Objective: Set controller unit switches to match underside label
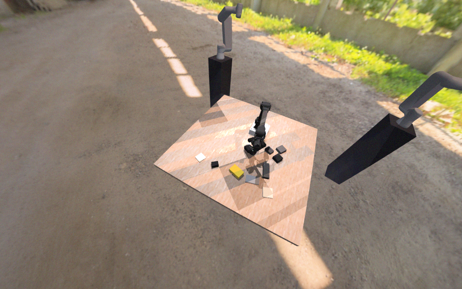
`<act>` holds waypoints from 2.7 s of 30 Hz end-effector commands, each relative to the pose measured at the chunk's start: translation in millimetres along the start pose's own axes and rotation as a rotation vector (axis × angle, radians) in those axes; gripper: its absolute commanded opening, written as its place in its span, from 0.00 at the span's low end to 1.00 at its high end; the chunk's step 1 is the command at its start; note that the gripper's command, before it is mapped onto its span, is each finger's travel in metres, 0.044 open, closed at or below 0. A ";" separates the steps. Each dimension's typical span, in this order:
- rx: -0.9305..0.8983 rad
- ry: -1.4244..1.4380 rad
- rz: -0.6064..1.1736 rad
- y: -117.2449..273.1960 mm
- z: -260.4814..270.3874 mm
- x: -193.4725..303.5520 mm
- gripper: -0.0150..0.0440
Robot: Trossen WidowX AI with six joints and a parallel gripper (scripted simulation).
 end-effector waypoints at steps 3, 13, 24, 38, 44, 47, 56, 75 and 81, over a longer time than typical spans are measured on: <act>0.017 -0.008 -0.022 -10.1 0.6 0.6 0.83; 0.017 -0.008 -0.022 -16.5 1.2 4.6 0.83; 0.017 -0.008 -0.021 -23.9 1.8 8.5 0.83; 0.017 -0.008 -0.021 -33.7 2.4 12.8 0.83; 0.017 -0.008 -0.021 -38.0 2.6 14.4 0.83; 0.017 -0.008 -0.021 -40.2 2.7 15.1 0.83; 0.017 -0.008 -0.021 -46.8 2.9 17.0 0.83; 0.017 -0.008 -0.020 -59.5 3.2 19.8 0.83; 0.015 -0.007 -0.016 -59.1 3.5 20.3 0.83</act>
Point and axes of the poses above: the point midway between the two fingers, 35 mm back from their tips, its own y axis back along the fingers, its own z axis across the jaws, x = y × z, the point moved 9 cm from there along y, back along the fingers, and after that the axes turned 10 degrees about y, right-handed, at the moved point
